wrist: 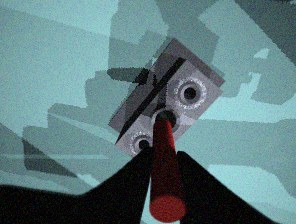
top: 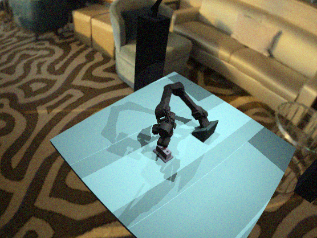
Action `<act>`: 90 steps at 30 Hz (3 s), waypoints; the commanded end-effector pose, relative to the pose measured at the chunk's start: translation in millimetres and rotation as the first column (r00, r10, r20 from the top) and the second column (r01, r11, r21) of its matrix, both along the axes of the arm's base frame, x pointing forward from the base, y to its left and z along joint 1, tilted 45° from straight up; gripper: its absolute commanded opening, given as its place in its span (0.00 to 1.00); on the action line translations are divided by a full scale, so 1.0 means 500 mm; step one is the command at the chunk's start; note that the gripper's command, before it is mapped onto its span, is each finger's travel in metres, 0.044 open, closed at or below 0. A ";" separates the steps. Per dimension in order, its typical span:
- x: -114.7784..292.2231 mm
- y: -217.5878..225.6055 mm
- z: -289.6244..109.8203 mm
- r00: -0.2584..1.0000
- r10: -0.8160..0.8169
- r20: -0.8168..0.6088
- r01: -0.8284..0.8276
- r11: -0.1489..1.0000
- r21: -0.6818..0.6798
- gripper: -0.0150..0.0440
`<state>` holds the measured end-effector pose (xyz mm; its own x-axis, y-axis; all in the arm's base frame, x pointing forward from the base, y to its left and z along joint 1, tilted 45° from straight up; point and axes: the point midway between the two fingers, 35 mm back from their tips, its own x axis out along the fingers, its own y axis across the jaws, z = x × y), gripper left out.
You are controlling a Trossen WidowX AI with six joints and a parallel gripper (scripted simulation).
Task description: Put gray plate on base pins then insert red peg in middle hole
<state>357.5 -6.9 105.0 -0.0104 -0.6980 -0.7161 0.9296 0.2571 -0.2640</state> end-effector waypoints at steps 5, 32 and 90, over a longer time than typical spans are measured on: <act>-0.007 -0.022 -0.016 1.000 0.000 -0.005 0.000 1.000 -0.007 0.25; -0.004 -0.023 -0.019 1.000 -0.003 -0.001 0.003 1.000 -0.002 0.25; -0.008 0.003 0.002 1.000 -0.001 -0.005 0.000 1.000 -0.007 0.51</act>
